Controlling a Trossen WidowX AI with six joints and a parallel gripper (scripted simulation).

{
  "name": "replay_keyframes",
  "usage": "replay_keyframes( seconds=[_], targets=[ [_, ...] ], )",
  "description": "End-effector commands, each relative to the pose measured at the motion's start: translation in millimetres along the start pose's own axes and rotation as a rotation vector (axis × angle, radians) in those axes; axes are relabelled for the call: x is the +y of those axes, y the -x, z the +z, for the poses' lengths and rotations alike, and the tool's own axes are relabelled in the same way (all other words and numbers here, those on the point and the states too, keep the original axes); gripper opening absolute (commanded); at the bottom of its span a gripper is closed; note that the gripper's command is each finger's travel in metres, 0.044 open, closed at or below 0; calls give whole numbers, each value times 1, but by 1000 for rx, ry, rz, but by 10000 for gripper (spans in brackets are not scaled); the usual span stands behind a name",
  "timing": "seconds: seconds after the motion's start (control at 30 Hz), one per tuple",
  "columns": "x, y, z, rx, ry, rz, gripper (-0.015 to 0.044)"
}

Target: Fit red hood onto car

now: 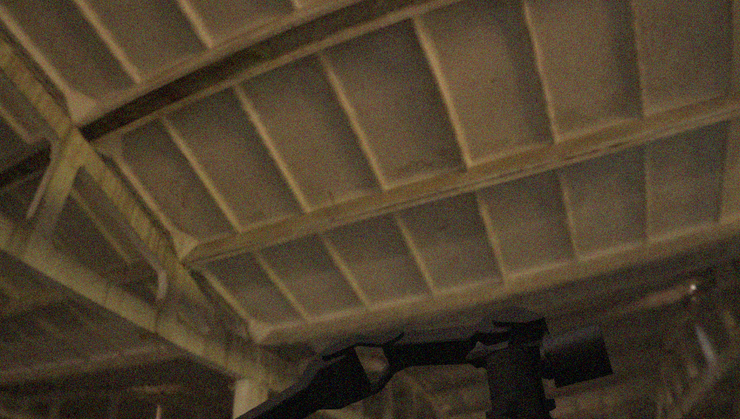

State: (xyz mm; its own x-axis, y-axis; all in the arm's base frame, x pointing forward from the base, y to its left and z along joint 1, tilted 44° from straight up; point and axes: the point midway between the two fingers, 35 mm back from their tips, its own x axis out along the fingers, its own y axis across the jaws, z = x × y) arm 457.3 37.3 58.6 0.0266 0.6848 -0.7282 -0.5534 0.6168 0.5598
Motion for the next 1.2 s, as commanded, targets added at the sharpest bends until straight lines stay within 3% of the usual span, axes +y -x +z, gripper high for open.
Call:
replay_keyframes(
  seconds=[0.0, 1.17],
  targets=[
    [-6, -10, -2, 5, 246, 9, 440],
    [-7, -31, -1, 5, 247, 9, 440]
  ],
)
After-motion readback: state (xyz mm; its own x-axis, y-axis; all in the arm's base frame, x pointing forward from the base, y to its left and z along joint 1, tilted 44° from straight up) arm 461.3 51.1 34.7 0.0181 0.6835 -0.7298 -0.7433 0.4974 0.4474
